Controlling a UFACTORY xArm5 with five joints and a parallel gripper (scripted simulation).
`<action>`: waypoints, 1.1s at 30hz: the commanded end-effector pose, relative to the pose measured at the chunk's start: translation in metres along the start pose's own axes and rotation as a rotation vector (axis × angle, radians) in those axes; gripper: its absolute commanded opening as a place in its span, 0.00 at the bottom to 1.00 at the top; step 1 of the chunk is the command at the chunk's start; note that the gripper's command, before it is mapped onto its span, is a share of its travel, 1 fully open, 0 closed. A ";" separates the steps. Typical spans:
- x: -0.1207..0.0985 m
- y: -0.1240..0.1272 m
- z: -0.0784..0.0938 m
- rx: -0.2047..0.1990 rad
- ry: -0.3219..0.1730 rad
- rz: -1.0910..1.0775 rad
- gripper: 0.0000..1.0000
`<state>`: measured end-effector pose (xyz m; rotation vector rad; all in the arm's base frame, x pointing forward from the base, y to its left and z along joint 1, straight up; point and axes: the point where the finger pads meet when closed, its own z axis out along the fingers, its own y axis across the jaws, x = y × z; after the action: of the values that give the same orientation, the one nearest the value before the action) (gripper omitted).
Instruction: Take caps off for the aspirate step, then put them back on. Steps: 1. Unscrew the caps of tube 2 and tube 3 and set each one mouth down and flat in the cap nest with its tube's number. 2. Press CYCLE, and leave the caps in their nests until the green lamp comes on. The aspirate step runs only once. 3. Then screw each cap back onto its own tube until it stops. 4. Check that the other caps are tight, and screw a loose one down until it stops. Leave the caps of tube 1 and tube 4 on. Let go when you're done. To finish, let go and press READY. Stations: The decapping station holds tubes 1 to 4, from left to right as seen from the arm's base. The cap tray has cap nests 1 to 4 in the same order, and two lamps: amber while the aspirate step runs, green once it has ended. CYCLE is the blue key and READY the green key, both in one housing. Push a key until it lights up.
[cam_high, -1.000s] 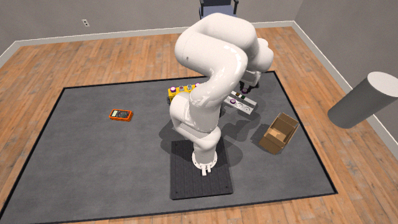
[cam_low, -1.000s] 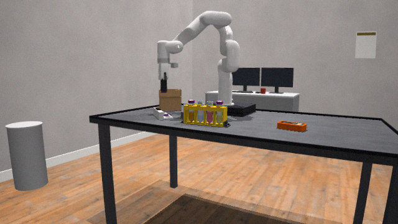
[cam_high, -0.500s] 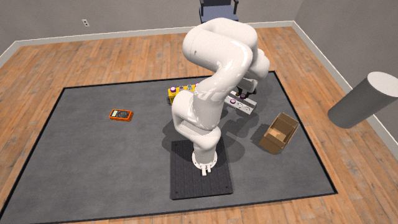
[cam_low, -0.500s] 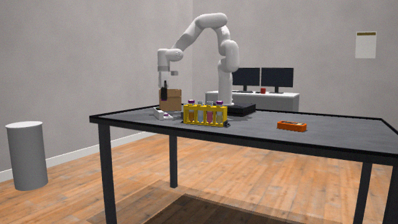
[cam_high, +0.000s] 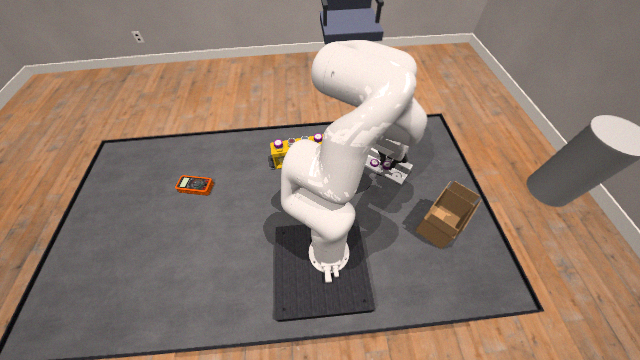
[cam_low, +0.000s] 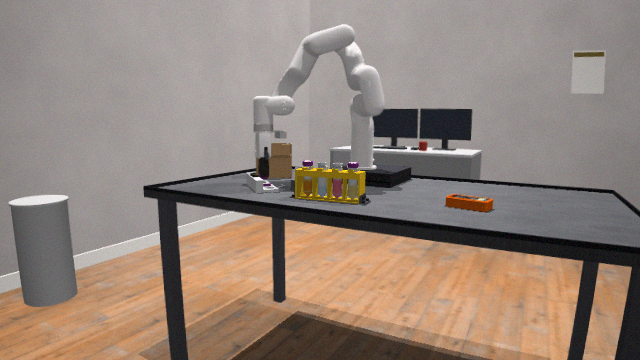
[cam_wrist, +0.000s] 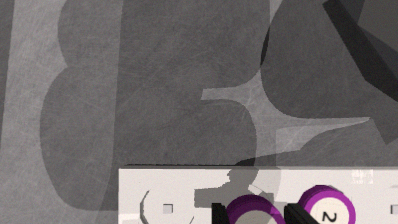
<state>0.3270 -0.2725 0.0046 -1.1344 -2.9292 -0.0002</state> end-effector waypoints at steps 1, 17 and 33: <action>-0.003 0.000 0.013 -0.008 -0.004 0.000 0.00; -0.002 0.000 0.015 -0.008 -0.004 0.000 0.00; -0.002 0.000 0.022 -0.008 -0.004 0.000 0.00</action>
<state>0.3280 -0.2729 -0.0173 -1.1347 -2.9300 0.0003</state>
